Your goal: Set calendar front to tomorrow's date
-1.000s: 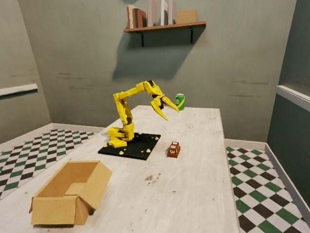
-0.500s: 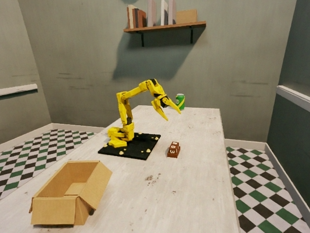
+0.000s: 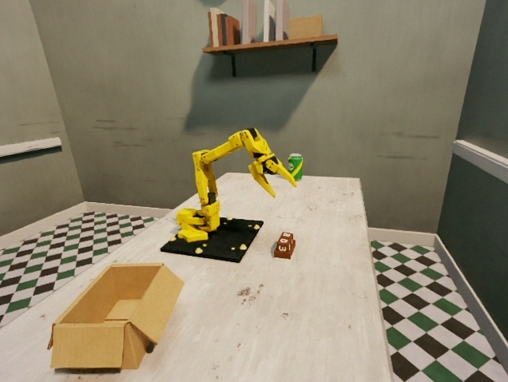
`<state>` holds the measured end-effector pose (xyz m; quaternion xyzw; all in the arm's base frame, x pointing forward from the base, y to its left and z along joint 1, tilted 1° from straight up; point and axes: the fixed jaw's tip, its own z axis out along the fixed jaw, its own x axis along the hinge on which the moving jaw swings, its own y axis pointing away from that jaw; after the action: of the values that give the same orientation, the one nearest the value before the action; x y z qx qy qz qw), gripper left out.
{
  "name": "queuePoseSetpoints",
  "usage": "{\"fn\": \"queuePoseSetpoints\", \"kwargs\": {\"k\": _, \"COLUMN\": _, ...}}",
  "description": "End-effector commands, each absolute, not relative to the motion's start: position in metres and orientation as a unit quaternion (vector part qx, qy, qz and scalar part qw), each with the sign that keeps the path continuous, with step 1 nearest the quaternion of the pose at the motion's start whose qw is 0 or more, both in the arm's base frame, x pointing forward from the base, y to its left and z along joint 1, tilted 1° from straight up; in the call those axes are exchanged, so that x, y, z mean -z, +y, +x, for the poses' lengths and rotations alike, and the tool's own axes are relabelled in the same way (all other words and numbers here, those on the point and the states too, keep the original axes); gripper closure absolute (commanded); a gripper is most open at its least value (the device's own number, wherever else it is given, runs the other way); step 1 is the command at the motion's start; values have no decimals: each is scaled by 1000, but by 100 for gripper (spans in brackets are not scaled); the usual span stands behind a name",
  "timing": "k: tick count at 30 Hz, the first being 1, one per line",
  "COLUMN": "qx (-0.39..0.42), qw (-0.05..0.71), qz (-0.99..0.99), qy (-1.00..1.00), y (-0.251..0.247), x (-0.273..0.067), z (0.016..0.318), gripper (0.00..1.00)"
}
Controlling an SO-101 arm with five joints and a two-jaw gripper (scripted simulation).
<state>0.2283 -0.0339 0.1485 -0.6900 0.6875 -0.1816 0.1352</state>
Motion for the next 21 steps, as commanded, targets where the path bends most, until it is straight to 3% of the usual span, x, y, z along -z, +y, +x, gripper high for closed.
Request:
{"fn": "queuePoseSetpoints", "kwargs": {"k": 1, "qx": 177, "qw": 133, "qz": -685, "qy": 694, "y": -36, "x": -148, "z": 228, "gripper": 65}}
{"fn": "queuePoseSetpoints", "kwargs": {"k": 9, "qx": 160, "qw": 120, "qz": -688, "qy": 697, "y": -36, "x": -139, "z": 229, "gripper": 65}}
{"fn": "queuePoseSetpoints", "kwargs": {"k": 21, "qx": 54, "qw": 40, "qz": -701, "qy": 710, "y": -36, "x": -85, "z": 228, "gripper": 65}}
